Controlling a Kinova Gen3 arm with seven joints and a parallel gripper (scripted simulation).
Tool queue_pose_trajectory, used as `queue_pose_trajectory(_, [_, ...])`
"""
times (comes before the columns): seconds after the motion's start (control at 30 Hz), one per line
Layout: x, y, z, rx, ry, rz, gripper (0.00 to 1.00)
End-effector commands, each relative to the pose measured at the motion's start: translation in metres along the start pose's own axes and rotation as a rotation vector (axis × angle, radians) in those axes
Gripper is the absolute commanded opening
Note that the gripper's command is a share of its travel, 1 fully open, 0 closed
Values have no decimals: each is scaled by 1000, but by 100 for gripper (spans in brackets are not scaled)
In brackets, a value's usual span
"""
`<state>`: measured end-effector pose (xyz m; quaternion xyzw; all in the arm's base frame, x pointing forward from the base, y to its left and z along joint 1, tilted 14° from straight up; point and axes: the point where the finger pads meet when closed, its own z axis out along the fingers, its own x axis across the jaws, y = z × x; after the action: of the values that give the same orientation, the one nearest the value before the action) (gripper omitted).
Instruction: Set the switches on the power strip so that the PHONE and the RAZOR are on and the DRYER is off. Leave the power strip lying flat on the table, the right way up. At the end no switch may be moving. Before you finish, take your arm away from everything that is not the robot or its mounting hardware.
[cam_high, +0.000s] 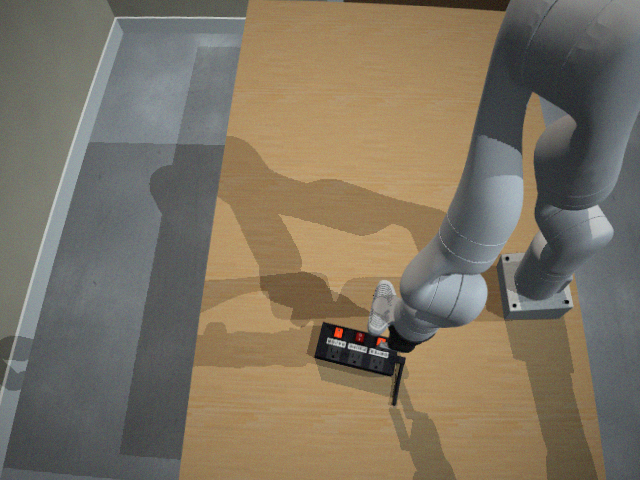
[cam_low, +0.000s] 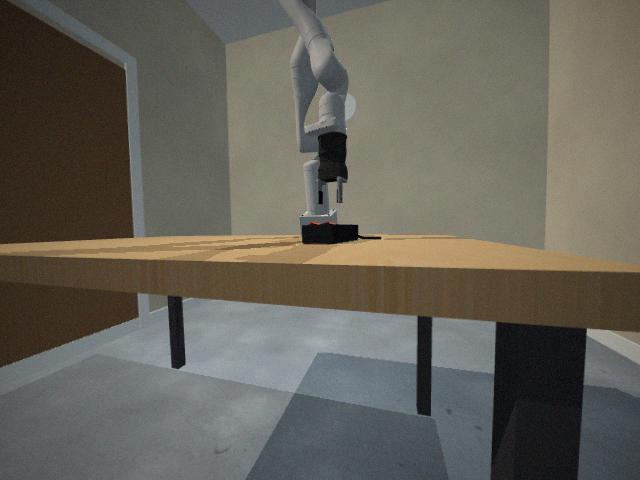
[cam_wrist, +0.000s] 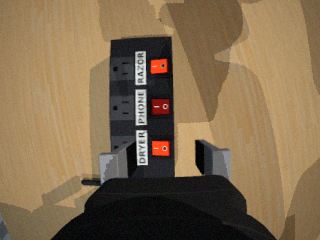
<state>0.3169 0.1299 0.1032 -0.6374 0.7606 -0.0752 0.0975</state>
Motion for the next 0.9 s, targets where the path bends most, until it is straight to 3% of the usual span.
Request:
queue_pose_trajectory(0.0, [0,1,0,0,-1,6,100])
queue_pose_trajectory(0.4, [0,2,0,0,-1,19,100])
queue_pose_trajectory(0.43, [0,2,0,0,-1,19,0])
queue_pose_trajectory(0.87, [0,2,0,0,-1,19,0])
